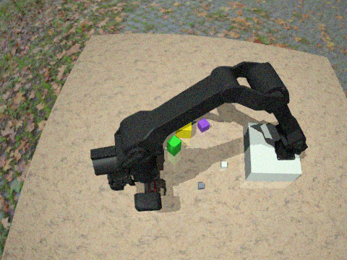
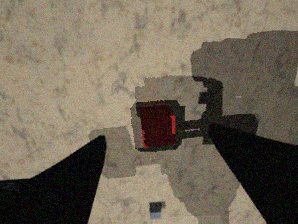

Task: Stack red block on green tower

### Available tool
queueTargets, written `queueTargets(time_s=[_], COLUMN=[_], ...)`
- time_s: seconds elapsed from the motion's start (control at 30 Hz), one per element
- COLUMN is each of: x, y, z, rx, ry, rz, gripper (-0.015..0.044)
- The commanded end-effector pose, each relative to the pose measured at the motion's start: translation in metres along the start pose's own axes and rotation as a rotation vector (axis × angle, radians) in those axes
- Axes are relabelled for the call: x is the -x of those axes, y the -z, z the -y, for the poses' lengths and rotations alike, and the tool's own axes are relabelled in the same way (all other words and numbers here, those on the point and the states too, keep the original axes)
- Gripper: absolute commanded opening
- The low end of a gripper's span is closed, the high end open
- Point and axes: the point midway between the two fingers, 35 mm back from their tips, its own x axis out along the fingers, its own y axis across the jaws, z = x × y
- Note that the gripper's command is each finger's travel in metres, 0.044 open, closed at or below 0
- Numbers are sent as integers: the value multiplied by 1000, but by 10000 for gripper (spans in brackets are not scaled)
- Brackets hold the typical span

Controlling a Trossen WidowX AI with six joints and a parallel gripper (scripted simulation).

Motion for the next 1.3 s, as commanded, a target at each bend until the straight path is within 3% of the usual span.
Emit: queueTargets(time_s=[0.0, 0.43, 0.97, 1.27], x=[-9, -29, -29, -29], y=[1, 2, 2, 2], z=[1, 1, 1, 1], rx=[-1, -1, -1, -1], ry=[4, 4, 1, 1], rz=[-5, -5, -6, -6], gripper=[440, 440, 440, 204])
